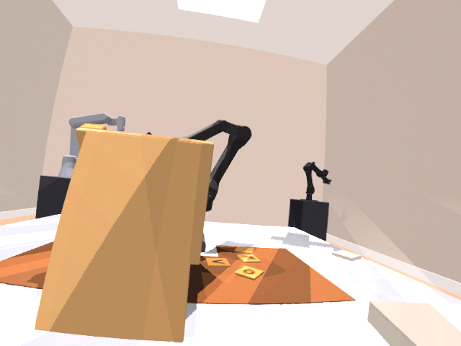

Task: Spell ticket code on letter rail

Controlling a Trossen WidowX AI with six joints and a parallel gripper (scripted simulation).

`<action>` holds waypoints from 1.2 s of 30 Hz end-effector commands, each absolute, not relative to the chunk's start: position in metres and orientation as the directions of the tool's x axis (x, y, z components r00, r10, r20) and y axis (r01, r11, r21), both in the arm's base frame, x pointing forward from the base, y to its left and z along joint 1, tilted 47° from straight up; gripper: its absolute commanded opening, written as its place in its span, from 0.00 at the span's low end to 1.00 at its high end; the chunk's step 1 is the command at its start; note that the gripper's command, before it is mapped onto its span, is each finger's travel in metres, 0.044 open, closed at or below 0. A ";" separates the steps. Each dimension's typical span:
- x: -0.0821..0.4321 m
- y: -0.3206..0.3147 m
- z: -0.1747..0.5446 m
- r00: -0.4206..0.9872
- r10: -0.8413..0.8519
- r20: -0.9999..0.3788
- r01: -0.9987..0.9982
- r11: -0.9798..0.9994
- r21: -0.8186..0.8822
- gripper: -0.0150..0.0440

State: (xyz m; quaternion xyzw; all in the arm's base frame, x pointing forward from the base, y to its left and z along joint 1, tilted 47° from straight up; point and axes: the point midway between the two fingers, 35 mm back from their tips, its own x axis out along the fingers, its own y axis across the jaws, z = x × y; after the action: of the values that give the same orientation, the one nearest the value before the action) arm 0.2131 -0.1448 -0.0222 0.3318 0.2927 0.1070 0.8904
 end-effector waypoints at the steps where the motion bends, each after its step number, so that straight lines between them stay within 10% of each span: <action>1: 0.213 -0.142 -0.023 0.807 0.389 -0.445 0.005 0.748 0.664 1.00; 8: 0.212 -0.148 -0.007 0.804 0.412 -0.430 -0.162 0.846 0.507 1.00; 23: 0.202 -0.166 0.088 0.813 0.480 -0.331 -0.582 0.703 -0.409 1.00; 36: 0.200 -0.168 0.116 0.819 0.488 -0.302 -0.559 0.562 -0.610 1.00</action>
State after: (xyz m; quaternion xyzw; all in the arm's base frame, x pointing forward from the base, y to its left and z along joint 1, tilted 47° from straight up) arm 0.2016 -0.1625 0.0813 -0.2347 0.1059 0.2944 0.9204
